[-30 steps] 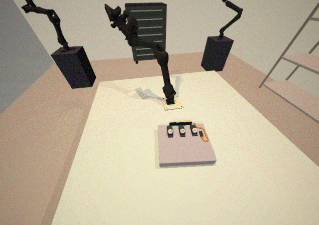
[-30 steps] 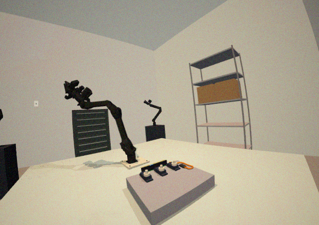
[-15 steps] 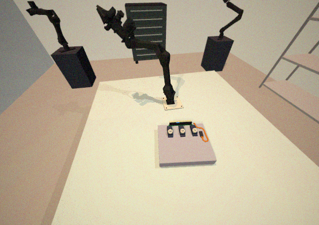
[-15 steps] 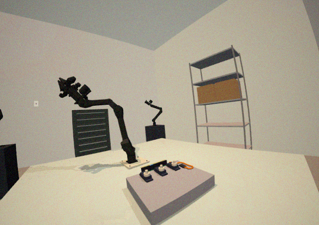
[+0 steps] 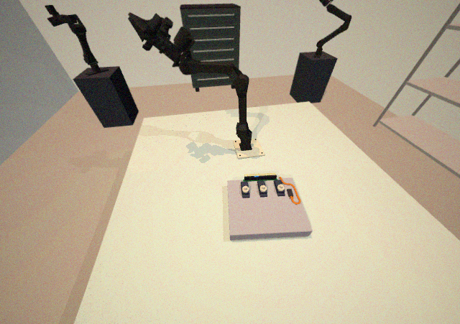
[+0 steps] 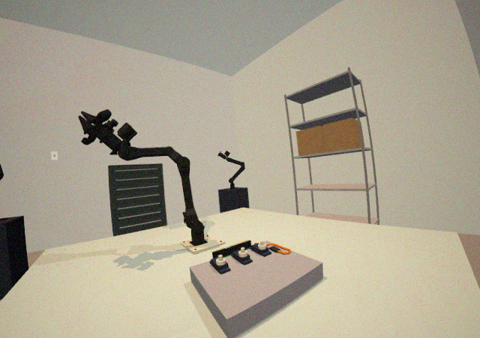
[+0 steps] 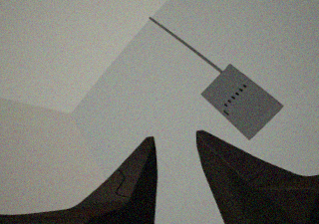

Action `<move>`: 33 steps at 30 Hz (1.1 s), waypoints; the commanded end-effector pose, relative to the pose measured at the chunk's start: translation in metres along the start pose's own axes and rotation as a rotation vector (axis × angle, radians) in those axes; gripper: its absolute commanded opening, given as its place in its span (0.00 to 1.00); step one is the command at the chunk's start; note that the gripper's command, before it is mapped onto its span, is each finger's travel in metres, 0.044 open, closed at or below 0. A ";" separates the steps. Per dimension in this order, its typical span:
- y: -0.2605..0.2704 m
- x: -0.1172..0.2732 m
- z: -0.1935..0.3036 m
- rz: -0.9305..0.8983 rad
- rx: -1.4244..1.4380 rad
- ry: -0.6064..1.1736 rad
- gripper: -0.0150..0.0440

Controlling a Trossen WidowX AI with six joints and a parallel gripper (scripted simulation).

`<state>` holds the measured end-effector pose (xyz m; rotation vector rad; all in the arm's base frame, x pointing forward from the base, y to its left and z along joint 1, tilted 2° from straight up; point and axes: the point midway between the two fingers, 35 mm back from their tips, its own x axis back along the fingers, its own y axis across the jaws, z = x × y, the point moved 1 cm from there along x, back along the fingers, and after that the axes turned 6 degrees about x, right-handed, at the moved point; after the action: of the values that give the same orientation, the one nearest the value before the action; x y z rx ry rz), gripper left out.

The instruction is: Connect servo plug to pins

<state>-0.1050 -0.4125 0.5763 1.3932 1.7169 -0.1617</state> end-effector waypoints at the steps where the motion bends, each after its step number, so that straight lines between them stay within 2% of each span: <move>1: 0.019 0.003 0.010 -0.020 -0.009 0.023 0.45; 16: 0.081 0.018 0.061 -0.085 -0.047 0.148 0.45; 33: 0.153 0.053 0.110 -0.176 -0.096 0.291 0.45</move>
<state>0.0715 -0.3936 0.5388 1.2565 2.0341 0.0254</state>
